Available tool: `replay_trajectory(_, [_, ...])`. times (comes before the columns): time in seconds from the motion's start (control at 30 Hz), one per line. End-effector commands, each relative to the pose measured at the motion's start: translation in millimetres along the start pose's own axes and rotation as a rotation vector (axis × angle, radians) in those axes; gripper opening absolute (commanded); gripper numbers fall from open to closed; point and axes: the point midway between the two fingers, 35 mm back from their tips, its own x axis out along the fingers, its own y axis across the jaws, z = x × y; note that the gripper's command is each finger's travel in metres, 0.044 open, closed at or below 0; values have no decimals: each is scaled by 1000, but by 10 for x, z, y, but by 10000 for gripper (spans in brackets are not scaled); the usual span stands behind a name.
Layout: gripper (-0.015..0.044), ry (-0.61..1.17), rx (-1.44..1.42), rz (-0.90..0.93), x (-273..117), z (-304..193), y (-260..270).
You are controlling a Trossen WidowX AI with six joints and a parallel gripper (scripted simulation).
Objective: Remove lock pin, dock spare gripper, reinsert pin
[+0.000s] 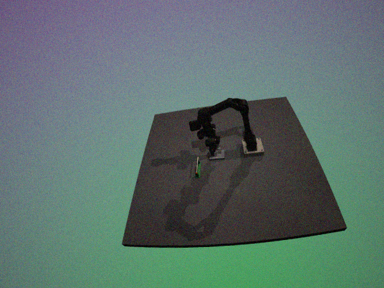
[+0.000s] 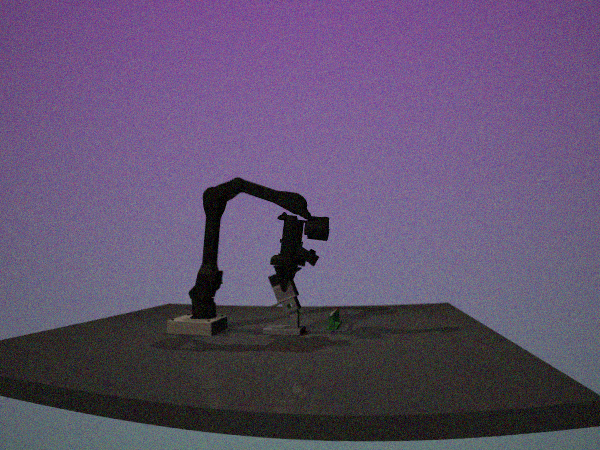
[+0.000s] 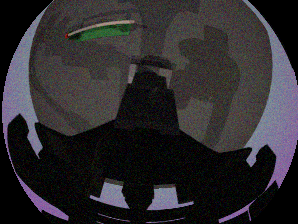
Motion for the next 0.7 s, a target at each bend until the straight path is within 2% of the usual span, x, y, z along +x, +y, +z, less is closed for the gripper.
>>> replay_trajectory(0.0, [0,-1,0,0,-3,0,0])
replay_trajectory(0.13, [0,-1,0,0,-3,0,0])
replay_trajectory(0.67, [420,-1,0,0,-3,0,0])
